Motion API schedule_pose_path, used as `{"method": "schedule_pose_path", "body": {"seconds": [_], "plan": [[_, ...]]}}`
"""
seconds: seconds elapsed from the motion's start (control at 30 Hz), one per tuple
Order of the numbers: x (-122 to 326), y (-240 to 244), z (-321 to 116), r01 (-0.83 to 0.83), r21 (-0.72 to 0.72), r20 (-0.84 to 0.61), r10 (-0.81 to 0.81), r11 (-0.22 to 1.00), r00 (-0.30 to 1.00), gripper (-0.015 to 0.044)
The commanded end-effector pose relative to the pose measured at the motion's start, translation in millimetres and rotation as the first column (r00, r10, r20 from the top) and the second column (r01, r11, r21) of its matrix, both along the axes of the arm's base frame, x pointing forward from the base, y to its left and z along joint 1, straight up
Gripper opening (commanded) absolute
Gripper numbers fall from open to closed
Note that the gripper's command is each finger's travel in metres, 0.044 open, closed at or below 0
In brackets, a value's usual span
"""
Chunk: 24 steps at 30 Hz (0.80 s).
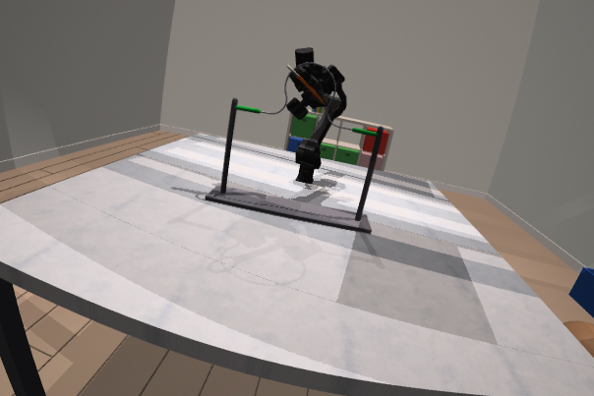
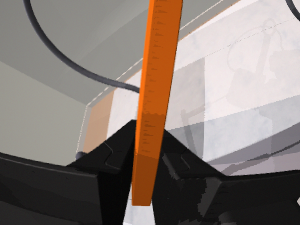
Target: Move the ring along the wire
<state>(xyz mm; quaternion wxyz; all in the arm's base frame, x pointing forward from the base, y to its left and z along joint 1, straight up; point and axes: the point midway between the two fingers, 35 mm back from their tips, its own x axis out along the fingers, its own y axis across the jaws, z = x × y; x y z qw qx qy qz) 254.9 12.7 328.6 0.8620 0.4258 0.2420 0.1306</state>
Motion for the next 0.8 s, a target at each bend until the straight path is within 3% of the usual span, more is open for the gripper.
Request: {"method": "schedule_pose_path", "body": {"seconds": [0.0, 0.77], "plan": [[0, -2, -1, 0.003, -0.077, 0.005, -0.003, 0.997, 1.000, -0.0150], [1, -13, -10, 0.021, -0.419, 0.019, -0.014, 0.908, 1.000, -0.0150]]}}
